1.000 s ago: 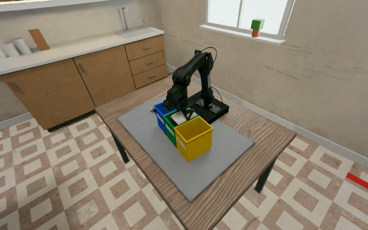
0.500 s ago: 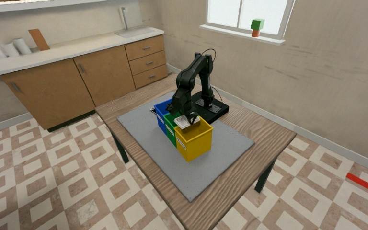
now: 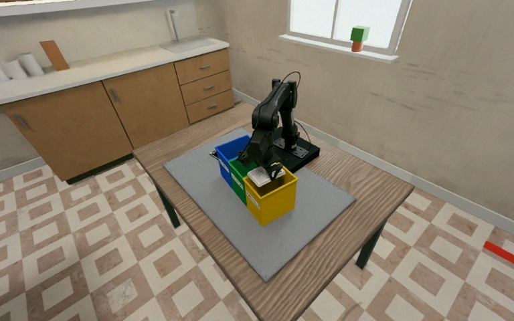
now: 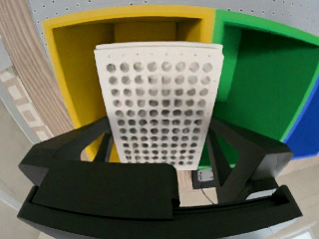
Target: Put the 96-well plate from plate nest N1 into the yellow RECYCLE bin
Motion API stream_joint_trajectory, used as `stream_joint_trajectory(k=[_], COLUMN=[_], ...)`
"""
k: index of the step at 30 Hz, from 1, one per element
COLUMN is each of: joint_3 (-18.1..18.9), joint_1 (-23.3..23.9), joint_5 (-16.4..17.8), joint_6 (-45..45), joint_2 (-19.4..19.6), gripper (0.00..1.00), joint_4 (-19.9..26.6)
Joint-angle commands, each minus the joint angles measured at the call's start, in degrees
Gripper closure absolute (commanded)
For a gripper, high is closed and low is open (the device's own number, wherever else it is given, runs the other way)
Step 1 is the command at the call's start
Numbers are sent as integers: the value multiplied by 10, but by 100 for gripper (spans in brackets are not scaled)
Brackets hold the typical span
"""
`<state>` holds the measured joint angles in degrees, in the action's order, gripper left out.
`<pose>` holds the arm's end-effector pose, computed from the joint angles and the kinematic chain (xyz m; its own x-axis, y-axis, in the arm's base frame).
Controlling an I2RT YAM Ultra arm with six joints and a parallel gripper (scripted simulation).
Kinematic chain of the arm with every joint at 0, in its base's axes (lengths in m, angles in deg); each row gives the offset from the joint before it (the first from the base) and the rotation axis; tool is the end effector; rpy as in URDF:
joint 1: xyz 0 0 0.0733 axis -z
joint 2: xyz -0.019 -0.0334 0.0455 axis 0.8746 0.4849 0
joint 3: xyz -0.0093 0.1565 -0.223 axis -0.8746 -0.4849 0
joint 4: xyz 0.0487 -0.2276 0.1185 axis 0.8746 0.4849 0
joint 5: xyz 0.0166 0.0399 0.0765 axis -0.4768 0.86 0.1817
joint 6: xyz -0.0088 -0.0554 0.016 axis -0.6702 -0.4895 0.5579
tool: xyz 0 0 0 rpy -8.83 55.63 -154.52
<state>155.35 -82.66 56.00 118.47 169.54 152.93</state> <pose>0.3414 0.1371 0.3119 -0.9721 0.2329 -0.0286 0.2320 0.9722 0.0322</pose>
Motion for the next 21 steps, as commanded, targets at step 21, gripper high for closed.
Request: stream_joint_trajectory(k=[21], joint_3=[62], joint_1=[-28], joint_5=[-12], joint_6=[35], joint_2=[22], gripper=[100], joint_4=[23])
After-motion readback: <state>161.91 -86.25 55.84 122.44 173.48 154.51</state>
